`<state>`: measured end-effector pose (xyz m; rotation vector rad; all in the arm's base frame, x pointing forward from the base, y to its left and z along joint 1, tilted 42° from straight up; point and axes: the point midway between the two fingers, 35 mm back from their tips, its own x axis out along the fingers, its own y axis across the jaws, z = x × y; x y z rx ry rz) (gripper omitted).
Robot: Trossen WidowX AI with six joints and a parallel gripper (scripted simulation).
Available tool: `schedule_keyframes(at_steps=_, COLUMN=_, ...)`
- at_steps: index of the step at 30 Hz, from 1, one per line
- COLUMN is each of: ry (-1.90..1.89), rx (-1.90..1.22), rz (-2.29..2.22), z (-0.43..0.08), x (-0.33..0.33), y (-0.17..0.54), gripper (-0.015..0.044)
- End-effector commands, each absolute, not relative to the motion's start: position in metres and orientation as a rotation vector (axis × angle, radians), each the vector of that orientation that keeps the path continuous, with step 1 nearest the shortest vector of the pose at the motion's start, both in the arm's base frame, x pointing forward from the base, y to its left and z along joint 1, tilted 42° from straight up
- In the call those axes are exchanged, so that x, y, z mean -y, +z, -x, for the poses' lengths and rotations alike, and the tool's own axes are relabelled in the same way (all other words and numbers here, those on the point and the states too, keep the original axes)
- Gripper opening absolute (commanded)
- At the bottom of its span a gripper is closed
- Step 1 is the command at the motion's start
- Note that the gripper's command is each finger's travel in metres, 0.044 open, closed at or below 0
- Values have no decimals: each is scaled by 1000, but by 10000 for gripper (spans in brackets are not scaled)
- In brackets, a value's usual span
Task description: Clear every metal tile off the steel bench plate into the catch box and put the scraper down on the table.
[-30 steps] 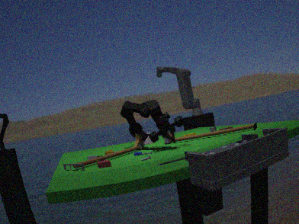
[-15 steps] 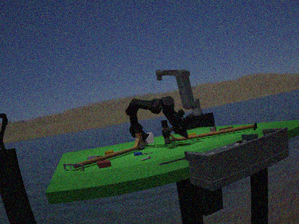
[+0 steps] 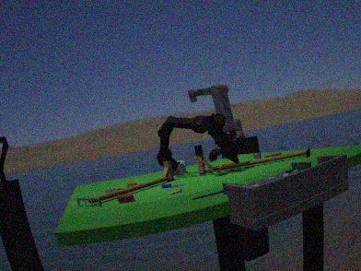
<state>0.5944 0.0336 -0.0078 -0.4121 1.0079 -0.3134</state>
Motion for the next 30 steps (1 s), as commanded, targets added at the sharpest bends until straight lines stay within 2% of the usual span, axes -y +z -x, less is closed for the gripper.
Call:
schedule_keyframes(at_steps=1, ry=-285, rx=-1040, rz=463, z=-587, x=-53, y=-21, gripper=0)
schedule_keyframes(at_steps=30, ry=-129, rx=-1211, rz=766, z=-522, x=-145, y=-100, gripper=0)
